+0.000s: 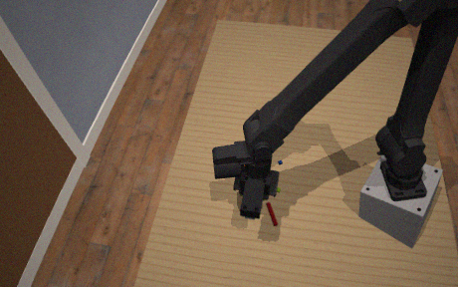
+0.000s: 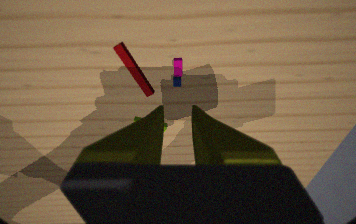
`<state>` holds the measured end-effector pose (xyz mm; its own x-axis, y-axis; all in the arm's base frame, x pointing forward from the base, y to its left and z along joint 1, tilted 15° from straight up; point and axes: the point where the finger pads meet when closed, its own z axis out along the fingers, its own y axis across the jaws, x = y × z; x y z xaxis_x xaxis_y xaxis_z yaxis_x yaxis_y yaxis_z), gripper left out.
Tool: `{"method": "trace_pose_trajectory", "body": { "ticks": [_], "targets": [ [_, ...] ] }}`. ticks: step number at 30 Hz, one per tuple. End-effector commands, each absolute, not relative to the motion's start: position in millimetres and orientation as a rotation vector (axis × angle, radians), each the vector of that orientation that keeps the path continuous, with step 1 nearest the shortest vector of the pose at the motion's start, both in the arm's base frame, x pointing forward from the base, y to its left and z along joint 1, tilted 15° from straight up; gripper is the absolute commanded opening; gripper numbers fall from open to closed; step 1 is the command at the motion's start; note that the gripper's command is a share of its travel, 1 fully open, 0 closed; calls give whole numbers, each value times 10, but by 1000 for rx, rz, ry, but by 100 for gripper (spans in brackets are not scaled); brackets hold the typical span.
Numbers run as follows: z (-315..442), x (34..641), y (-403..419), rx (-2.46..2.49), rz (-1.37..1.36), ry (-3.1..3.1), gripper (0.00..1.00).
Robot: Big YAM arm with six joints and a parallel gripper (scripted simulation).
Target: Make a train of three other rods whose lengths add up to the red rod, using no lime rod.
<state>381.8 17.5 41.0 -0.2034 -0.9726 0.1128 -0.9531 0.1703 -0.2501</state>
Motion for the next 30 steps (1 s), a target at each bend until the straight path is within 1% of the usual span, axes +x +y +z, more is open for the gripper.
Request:
{"method": "trace_pose_trajectory", "body": {
  "ticks": [1,2,3,25,30],
  "targets": [
    [516,3980,269,-1926,-418,2332,24],
    [455,3902,250,-1936,-406,2345,24],
    [441,3885,238,-1939,-404,2348,100],
    [479,3917,242,-1927,-417,2334,100],
    [492,3956,164,-1861,-417,2379,100]
  ]
}}
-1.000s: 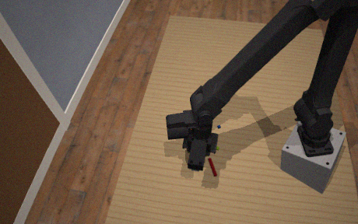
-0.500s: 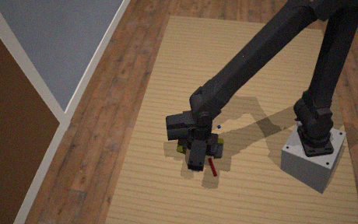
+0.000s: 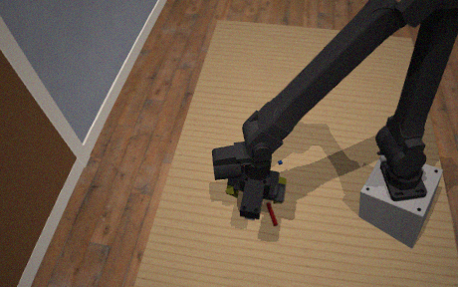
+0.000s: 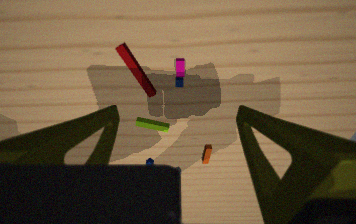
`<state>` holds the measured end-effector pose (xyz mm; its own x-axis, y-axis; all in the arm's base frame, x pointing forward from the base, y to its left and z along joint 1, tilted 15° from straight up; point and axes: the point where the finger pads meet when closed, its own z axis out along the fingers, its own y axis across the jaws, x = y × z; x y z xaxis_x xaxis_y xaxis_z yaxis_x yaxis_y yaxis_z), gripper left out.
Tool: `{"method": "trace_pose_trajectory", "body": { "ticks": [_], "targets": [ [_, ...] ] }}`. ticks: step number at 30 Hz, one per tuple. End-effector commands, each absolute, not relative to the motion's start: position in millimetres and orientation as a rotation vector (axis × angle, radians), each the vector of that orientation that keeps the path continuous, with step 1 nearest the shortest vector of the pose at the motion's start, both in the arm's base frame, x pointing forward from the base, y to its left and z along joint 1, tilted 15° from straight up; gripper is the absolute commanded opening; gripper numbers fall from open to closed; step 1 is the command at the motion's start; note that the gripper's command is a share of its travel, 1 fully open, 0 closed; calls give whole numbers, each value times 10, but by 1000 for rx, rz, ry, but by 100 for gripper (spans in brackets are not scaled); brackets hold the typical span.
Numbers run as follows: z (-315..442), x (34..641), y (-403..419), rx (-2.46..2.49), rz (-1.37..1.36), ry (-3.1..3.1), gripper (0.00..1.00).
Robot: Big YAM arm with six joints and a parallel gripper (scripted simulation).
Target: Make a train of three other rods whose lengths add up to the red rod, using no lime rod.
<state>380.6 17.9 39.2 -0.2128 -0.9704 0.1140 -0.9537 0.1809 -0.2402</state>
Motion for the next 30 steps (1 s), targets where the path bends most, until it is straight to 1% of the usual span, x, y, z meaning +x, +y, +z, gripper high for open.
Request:
{"method": "trace_pose_trajectory", "body": {
  "ticks": [1,9,12,15,18,19,22,23,26,27,30],
  "targets": [
    [498,3976,147,-1835,-417,2394,100],
    [535,4075,53,-1558,-404,2536,100],
    [535,4072,50,-1559,-406,2538,100],
    [540,4096,-2,-1407,-391,2607,100],
    [537,4080,-8,-1411,-392,2613,100],
    [540,4096,-36,-1323,-382,2648,100],
    [532,4085,-40,-1324,-383,2650,100],
    [543,4112,-70,-1226,-373,2682,100],
    [542,4104,-75,-1228,-376,2686,100],
    [546,4121,-108,-1123,-363,2719,100],
    [543,4107,-115,-1126,-366,2725,100]
  ]
}}
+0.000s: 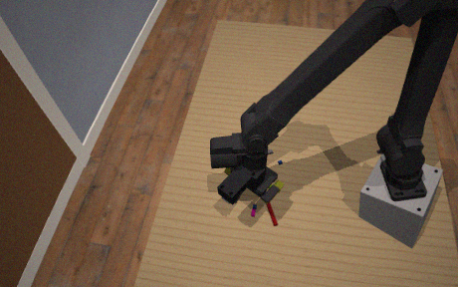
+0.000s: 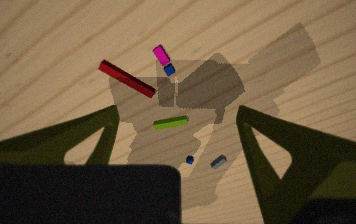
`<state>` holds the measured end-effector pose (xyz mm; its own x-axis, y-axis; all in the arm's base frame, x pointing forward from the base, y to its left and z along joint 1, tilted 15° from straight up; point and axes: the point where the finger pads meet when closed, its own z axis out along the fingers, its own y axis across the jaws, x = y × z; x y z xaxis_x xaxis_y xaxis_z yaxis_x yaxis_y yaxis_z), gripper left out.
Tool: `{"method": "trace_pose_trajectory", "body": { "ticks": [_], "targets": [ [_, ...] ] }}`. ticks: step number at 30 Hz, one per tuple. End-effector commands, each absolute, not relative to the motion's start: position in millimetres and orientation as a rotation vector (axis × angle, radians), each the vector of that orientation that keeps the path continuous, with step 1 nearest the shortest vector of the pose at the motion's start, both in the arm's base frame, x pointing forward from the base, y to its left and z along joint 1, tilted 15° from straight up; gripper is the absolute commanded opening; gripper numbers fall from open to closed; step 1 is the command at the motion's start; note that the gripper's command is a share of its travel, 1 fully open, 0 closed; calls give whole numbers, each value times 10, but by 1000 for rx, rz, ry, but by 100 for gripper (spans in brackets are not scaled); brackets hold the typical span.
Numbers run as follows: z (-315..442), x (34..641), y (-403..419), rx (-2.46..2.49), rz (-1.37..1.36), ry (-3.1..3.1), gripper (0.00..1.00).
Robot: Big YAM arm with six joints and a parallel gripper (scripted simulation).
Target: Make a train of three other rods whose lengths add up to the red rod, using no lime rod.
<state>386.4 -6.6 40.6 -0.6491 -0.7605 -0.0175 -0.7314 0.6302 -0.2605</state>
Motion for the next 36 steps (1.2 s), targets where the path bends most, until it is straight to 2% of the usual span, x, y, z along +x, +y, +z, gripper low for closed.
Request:
{"method": "trace_pose_trajectory", "body": {
  "ticks": [1,12,36],
  "targets": [
    [543,4106,-114,-1126,-365,2725,100],
    [554,4153,-237,-772,-326,2814,100],
    [562,4177,-391,-367,-285,2873,100]
  ]
}}
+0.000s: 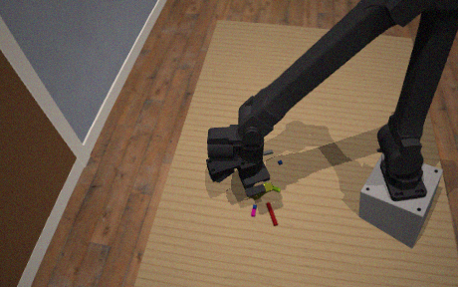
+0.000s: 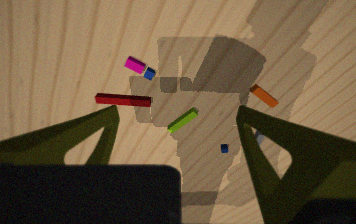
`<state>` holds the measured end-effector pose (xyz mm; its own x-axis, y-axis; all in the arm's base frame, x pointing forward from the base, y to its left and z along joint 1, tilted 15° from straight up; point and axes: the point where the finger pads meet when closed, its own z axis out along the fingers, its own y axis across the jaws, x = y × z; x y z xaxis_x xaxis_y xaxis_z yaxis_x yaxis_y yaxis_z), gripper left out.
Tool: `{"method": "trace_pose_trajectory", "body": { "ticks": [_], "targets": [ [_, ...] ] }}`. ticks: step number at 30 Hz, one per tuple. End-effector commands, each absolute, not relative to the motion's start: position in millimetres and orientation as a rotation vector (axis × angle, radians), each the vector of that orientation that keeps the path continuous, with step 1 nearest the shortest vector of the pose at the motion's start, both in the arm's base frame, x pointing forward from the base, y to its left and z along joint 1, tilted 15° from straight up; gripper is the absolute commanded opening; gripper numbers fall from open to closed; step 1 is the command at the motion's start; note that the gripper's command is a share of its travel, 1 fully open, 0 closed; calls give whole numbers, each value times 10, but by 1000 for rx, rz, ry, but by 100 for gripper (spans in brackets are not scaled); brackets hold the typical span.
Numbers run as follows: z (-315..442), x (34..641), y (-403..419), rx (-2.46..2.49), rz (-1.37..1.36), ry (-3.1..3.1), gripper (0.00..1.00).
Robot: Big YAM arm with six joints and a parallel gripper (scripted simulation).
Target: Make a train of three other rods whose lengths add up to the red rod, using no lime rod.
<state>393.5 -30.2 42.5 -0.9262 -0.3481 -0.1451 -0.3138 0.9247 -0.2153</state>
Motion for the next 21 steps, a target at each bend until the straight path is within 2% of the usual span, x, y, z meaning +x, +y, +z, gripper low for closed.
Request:
{"method": "trace_pose_trajectory", "body": {
  "ticks": [1,11,12,19,21],
  "targets": [
    [562,4176,-391,-367,-285,2873,100],
    [554,4172,-431,-228,-267,2883,100],
    [569,4201,-493,-78,-245,2878,100],
    [565,4186,-471,-87,-248,2884,100],
    [570,4201,-553,70,-231,2874,100]
  ]
}}
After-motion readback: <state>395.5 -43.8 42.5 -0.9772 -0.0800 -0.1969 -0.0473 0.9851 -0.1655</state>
